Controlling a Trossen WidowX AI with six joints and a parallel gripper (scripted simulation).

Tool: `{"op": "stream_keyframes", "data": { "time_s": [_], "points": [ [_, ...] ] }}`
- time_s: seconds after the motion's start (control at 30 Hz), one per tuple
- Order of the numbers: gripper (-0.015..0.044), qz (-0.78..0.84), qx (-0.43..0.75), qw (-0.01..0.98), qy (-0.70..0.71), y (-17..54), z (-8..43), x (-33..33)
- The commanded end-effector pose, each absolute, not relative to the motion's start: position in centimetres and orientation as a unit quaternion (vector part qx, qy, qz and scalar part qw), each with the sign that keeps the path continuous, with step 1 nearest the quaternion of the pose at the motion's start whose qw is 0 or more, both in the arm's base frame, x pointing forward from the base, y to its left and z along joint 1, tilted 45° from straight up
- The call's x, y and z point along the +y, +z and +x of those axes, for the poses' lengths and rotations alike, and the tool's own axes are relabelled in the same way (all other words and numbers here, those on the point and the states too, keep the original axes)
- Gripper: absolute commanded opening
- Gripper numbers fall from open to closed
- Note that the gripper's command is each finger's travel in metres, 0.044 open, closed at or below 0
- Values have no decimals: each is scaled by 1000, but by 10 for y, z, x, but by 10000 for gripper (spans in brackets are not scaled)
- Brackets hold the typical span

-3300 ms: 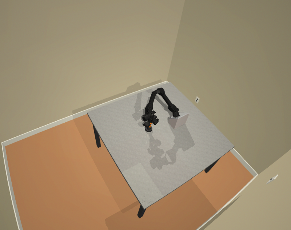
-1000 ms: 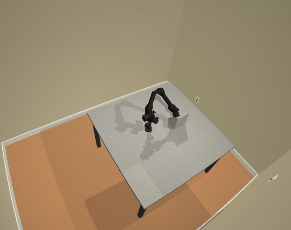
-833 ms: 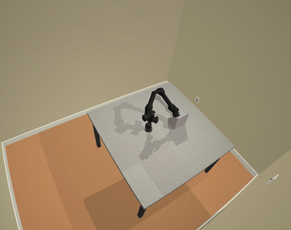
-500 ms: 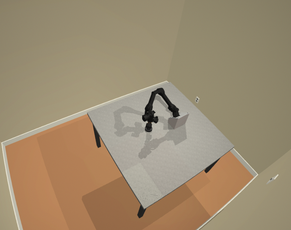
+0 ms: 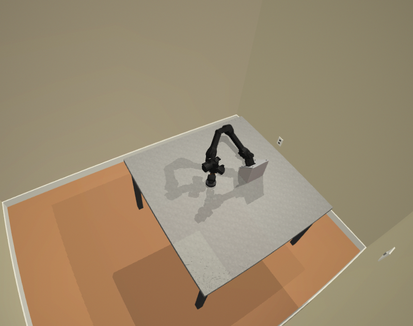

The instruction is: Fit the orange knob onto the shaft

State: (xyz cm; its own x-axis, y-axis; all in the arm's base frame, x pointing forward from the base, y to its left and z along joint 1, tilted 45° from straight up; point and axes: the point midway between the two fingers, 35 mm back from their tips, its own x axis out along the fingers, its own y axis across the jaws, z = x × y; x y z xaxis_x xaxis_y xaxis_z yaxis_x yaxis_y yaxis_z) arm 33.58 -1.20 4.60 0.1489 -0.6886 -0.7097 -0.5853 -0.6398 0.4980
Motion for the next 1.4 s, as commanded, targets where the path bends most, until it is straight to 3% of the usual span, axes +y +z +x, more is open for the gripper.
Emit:
{"op": "stream_keyframes", "data": {
  "time_s": [0.0, 0.9, 1.13, 1.37],
  "points": [
    [0, 758, -419, 52, -497, 48, 337, -10],
    [0, 758, -419, 52, -497, 48, 334, -10],
    [0, 749, -367, 127, -537, 49, 335, -10],
    [0, 748, -365, 131, -538, 47, 339, -11]
  ]
}}
